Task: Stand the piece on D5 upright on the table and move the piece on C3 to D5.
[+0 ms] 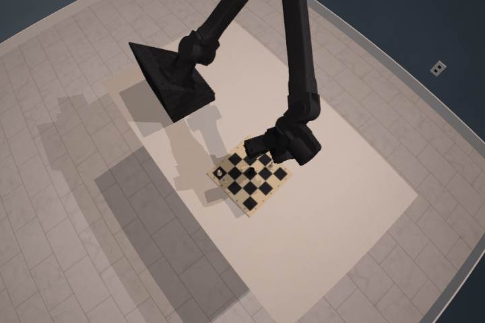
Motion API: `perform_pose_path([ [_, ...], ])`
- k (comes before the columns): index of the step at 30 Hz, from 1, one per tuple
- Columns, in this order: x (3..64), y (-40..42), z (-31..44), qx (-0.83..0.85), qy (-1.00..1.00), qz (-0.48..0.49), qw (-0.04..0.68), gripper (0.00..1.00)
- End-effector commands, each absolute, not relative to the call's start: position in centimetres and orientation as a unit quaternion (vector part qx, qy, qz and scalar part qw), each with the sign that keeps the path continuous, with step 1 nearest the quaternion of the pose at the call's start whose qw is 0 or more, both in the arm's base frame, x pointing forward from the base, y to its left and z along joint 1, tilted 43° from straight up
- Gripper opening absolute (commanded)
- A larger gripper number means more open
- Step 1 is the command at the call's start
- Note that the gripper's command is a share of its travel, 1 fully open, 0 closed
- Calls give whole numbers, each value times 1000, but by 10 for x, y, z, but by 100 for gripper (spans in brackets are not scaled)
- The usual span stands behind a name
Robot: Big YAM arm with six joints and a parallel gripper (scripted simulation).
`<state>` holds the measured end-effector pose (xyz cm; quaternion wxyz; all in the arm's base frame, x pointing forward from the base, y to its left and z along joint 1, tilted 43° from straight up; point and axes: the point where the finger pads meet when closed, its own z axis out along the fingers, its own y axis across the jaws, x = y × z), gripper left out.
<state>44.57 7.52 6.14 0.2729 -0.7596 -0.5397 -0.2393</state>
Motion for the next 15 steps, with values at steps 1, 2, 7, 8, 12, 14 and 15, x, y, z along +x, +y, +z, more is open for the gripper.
perform_pose_path([
  [1,440,87,49,-760,-539,-229,283,36],
  [2,440,88,48,-760,-539,-229,283,36],
  [7,441,93,42,-760,-539,-229,283,36],
  [8,441,95,41,-760,-539,-229,283,36],
  [12,441,99,36,-760,-539,-229,283,36],
  [14,441,99,36,-760,-539,-229,283,36],
  [15,441,100,35,-760,-539,-229,283,36],
])
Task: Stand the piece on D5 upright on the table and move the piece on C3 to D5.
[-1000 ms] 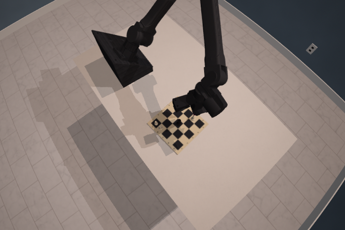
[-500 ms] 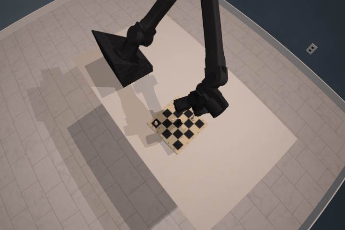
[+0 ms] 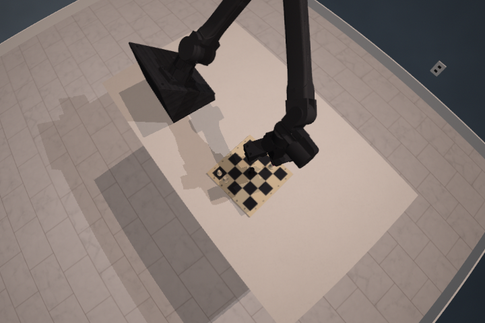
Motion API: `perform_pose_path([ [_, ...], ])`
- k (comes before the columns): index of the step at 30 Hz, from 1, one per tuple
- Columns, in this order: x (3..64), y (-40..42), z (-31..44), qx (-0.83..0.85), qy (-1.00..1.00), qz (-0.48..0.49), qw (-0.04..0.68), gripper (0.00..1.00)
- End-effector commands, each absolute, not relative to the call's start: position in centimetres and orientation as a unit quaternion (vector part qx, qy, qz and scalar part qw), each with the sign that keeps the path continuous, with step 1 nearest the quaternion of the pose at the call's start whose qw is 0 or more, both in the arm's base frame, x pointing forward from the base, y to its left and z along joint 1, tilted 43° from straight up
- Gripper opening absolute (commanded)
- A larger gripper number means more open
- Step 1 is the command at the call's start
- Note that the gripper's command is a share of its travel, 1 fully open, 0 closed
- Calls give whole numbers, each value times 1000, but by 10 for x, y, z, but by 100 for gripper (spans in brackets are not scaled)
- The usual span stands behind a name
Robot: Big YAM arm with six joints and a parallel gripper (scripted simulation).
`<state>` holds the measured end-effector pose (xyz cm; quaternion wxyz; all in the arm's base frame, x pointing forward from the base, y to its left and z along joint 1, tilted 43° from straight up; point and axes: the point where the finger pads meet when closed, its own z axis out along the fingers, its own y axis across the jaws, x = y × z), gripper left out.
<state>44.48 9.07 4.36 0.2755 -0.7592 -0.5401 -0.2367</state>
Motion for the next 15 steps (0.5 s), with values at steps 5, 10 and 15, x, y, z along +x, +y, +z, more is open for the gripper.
perform_pose_path([
  [5,441,105,30,-760,-539,-229,283,36],
  [10,441,109,26,-760,-539,-229,283,36],
  [15,441,111,23,-760,-539,-229,283,36],
])
